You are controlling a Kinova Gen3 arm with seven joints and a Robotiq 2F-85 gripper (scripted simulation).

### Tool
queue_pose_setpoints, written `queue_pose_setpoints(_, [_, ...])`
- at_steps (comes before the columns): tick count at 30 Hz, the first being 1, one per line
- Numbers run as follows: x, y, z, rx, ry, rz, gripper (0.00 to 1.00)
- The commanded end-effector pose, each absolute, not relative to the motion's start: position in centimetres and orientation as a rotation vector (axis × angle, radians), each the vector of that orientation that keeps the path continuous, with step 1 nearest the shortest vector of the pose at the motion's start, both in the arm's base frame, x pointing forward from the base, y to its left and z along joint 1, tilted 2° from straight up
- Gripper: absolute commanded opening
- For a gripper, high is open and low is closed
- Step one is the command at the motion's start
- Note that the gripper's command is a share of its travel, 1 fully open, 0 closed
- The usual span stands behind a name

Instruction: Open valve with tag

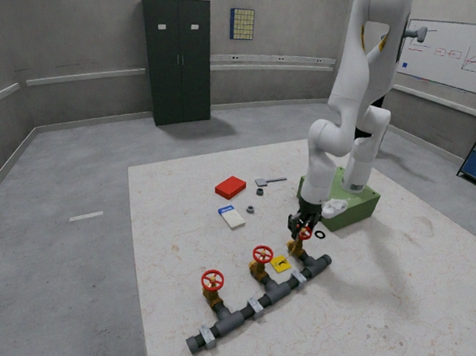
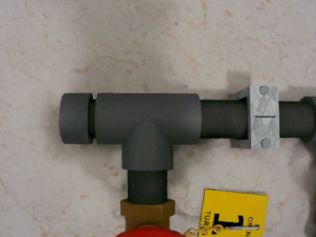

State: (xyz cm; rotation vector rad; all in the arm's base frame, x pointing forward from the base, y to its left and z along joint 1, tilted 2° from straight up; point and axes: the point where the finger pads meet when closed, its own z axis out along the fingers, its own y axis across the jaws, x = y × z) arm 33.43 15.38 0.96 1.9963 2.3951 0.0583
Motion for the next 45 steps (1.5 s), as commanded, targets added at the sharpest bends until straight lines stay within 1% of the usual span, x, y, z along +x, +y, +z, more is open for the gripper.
queue_pose_setpoints(1, [33.47, 15.40, 1.00, 1.968, 2.417, 0.060, 0.63])
queue_pose_setpoints(14, [33.48, 15.40, 1.00, 1.699, 2.609, 0.055, 0.63])
queue_pose_setpoints(19, [33.48, 15.40, 1.00, 1.467, 2.743, 0.051, 0.63])
queue_pose_setpoints(29, [33.48, 15.40, 1.00, 0.789, 3.002, 0.039, 0.63])
queue_pose_setpoints(31, [33.48, 15.40, 1.00, 0.789, 3.002, 0.039, 0.63])
queue_pose_setpoints(45, [33.48, 15.40, 1.00, -0.383, 3.071, 0.012, 0.63])
